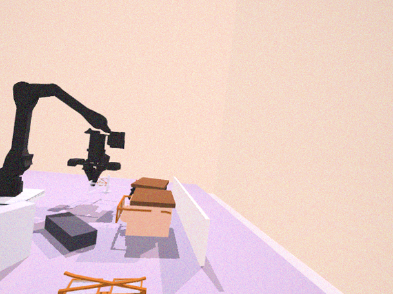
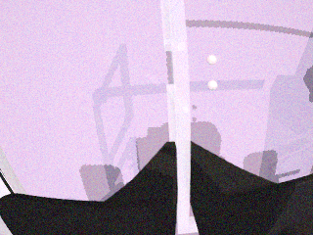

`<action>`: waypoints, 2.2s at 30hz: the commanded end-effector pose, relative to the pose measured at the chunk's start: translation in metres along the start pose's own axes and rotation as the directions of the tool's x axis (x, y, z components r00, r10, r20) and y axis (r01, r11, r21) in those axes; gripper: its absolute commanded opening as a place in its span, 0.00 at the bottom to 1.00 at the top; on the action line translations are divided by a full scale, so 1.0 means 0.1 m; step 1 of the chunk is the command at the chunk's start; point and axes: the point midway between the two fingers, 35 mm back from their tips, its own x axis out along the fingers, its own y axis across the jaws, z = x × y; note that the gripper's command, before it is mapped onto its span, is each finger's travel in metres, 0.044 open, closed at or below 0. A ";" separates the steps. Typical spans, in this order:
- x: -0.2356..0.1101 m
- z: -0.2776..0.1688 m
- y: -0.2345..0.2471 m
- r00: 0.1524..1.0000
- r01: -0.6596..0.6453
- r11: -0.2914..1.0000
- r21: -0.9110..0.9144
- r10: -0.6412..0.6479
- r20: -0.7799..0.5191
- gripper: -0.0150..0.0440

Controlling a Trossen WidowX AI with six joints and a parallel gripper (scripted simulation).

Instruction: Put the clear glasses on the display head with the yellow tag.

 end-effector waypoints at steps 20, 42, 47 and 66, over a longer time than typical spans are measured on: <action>0.01 0.00 -0.30 1.000 -0.001 1.000 -0.002 0.001 -0.004 0.25; 0.01 0.00 -0.59 1.000 0.001 1.000 -0.002 -0.001 -0.010 0.25; 0.02 0.00 -0.66 1.000 0.001 1.000 -0.002 -0.001 -0.010 0.25; 0.02 0.00 -0.91 1.000 0.003 1.000 -0.002 -0.003 -0.010 0.25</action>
